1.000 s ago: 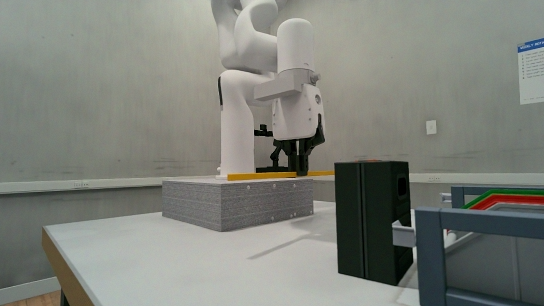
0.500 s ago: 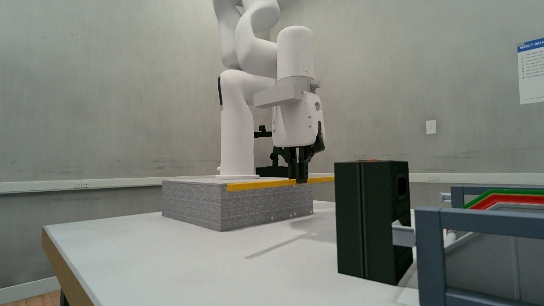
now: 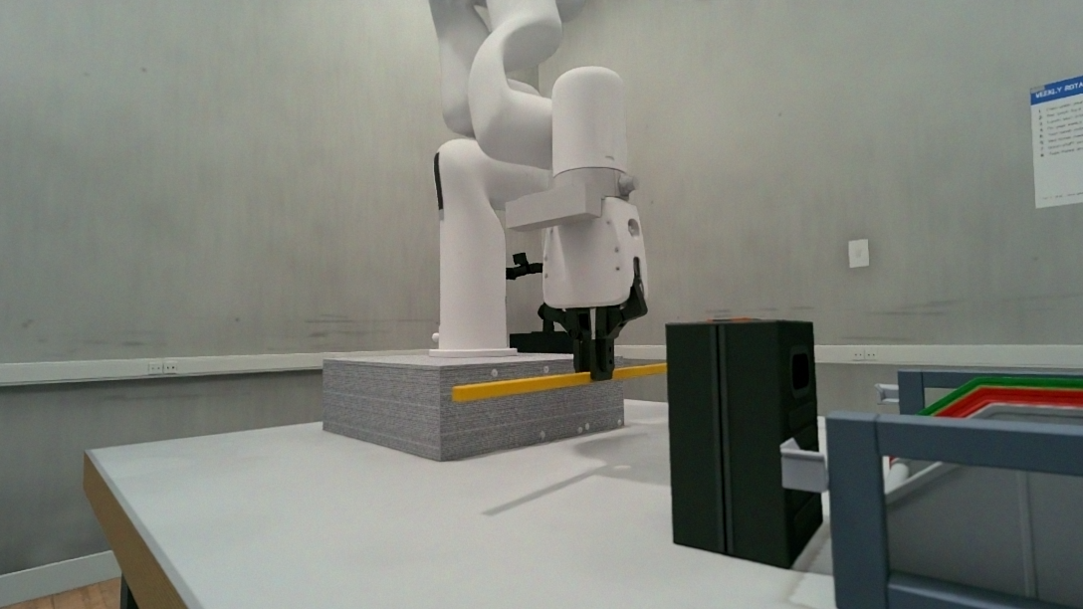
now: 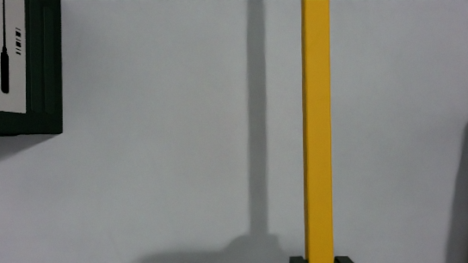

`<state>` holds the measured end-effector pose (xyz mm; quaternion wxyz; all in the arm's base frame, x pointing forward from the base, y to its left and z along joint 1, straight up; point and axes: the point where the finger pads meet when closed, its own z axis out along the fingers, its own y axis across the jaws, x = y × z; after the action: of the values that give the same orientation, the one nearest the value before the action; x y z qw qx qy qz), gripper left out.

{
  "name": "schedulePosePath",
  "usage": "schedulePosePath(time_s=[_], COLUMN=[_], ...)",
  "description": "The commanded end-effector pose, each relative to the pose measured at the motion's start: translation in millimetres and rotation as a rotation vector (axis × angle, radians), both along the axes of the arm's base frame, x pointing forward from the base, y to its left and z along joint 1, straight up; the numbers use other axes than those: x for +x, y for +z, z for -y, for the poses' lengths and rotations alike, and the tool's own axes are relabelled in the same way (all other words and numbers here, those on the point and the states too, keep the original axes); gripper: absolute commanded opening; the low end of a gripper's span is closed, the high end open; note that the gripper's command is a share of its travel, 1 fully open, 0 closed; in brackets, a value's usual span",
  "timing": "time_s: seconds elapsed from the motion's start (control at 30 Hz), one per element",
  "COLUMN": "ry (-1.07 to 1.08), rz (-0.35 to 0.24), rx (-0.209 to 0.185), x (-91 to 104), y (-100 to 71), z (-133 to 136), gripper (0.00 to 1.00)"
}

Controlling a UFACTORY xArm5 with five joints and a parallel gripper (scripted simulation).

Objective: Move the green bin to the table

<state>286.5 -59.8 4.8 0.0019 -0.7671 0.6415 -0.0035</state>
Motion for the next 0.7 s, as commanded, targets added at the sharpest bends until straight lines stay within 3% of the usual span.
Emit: schedulePosePath(time_s=[0.0,0.67], ry=[0.000,0.000], rz=[0.004,0.004], rx=[0.003,0.003], x=[1.5,1.3], y=[-4.5,-24.4], z=[0,0], gripper=[0.00,0.00])
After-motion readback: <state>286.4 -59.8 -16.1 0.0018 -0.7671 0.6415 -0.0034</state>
